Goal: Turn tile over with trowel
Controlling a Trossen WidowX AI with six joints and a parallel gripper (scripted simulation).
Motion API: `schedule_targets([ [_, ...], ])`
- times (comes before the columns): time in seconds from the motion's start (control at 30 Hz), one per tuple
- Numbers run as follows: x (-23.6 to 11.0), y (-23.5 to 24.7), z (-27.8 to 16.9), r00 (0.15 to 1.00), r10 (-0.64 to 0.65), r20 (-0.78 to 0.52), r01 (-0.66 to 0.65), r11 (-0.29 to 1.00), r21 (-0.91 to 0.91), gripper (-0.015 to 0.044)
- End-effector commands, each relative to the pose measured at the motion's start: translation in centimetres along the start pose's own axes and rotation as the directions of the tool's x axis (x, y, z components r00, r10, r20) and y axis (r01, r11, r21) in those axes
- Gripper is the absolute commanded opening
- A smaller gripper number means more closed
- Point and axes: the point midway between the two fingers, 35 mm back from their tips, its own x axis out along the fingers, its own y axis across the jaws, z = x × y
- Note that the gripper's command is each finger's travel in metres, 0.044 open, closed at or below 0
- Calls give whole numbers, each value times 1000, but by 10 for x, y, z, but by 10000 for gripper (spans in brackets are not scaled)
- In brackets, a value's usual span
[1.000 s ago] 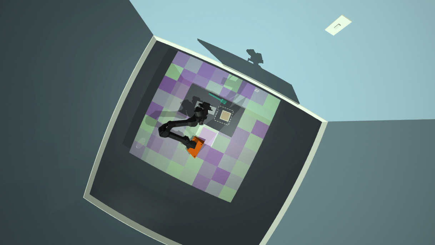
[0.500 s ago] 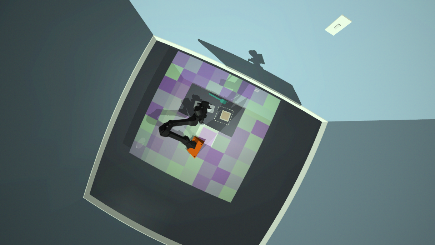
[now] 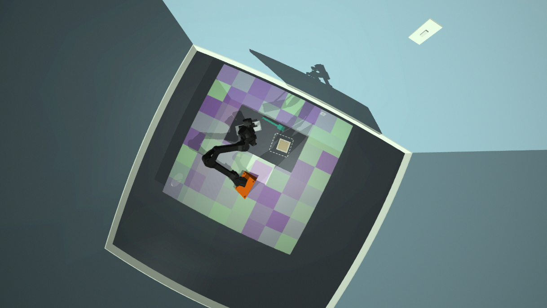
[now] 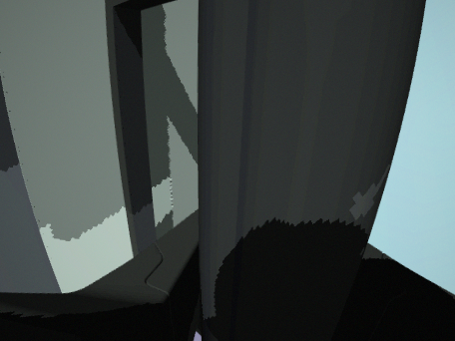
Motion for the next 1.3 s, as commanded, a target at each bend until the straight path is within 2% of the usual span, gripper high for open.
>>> schedule_targets([
  [0.0, 16, -8, 19, 994, -1, 110, 12, 994, -104, 0],
  [0.4, 52, -10, 75, 918, 66, 391, 76, 939, -336, 0],
  [1.27, 72, 12, 76, 916, 66, 395, 78, 938, -338, 0],
])
